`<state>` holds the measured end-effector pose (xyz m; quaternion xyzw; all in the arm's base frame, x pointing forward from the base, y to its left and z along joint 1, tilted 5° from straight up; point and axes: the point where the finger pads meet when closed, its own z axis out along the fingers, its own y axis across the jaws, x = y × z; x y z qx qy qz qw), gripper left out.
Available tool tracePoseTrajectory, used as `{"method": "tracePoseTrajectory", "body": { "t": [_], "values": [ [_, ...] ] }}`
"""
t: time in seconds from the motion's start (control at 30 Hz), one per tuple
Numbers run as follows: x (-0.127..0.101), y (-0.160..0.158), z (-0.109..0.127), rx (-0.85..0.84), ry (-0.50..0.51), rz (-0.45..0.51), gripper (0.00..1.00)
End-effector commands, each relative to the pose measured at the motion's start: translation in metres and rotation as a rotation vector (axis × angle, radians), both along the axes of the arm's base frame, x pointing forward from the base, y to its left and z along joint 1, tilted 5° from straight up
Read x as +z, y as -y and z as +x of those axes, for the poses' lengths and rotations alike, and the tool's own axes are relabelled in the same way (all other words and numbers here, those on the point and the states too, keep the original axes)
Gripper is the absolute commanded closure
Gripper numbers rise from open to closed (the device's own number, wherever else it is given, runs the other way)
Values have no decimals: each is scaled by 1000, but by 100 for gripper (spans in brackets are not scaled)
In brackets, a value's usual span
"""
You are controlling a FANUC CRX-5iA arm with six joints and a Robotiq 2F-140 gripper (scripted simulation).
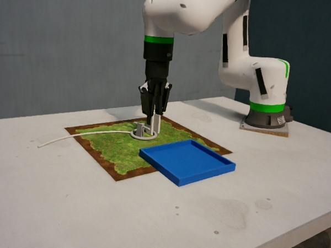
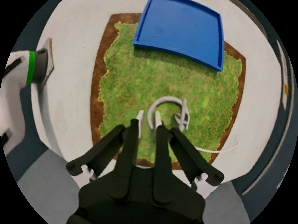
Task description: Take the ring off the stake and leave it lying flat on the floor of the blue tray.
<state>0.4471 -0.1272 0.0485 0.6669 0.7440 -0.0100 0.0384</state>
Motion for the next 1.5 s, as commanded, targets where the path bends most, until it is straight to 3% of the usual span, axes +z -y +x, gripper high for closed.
{"method": "tracePoseTrajectory", "body": {
  "t": [0.0,1.27,1.3,1.47],
  "values": [
    [1,0,1,0,2,0,76],
    [0,0,1,0,2,0,76],
    [0,0,1,0,2,0,90],
    [0,0,1,0,2,0,90]
  ]
}}
